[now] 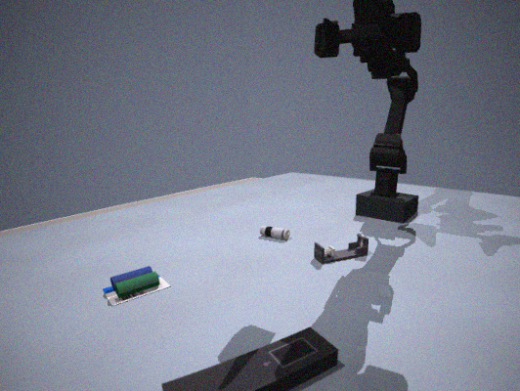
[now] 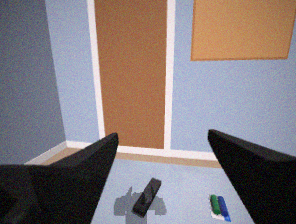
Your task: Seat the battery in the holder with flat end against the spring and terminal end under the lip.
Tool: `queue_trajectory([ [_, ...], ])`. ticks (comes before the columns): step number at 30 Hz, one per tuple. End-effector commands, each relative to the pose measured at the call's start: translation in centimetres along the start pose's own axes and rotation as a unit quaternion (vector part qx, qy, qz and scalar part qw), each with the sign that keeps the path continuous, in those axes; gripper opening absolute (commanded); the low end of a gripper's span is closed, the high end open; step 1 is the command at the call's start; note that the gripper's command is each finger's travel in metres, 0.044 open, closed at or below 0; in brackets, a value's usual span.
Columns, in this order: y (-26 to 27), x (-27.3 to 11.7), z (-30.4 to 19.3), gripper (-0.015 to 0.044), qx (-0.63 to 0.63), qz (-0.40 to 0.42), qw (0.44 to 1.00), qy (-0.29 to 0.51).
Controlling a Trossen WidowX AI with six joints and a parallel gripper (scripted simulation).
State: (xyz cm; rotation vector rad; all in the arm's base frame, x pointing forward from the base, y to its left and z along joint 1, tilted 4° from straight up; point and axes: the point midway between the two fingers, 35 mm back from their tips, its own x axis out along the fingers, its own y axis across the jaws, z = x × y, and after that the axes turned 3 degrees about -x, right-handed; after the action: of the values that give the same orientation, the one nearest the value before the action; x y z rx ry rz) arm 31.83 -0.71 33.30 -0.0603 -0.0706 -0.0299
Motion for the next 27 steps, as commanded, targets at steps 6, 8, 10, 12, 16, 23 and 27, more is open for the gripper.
queue_trajectory([
  [6, -3.1, 3.4, -6.7, 0.0242, -0.198, -0.003, 0.966, 0.168],
  [8, -4.6, 4.2, -9.8, 0.0229, -0.275, 0.018, 0.930, 0.242],
  [10, -6.2, 4.5, -13.0, 0.0229, -0.342, 0.052, 0.885, 0.311],
  [12, -7.4, 4.4, -15.5, 0.0229, -0.388, 0.089, 0.844, 0.360],
  [16, -9.4, 3.7, -19.5, 0.0229, -0.448, 0.168, 0.765, 0.431],
  [23, -12.4, 0.9, -25.8, 0.0229, -0.498, 0.342, 0.622, 0.499],
  [27, -13.7, -1.4, -29.0, 0.0229, -0.497, 0.457, 0.542, 0.501],
])
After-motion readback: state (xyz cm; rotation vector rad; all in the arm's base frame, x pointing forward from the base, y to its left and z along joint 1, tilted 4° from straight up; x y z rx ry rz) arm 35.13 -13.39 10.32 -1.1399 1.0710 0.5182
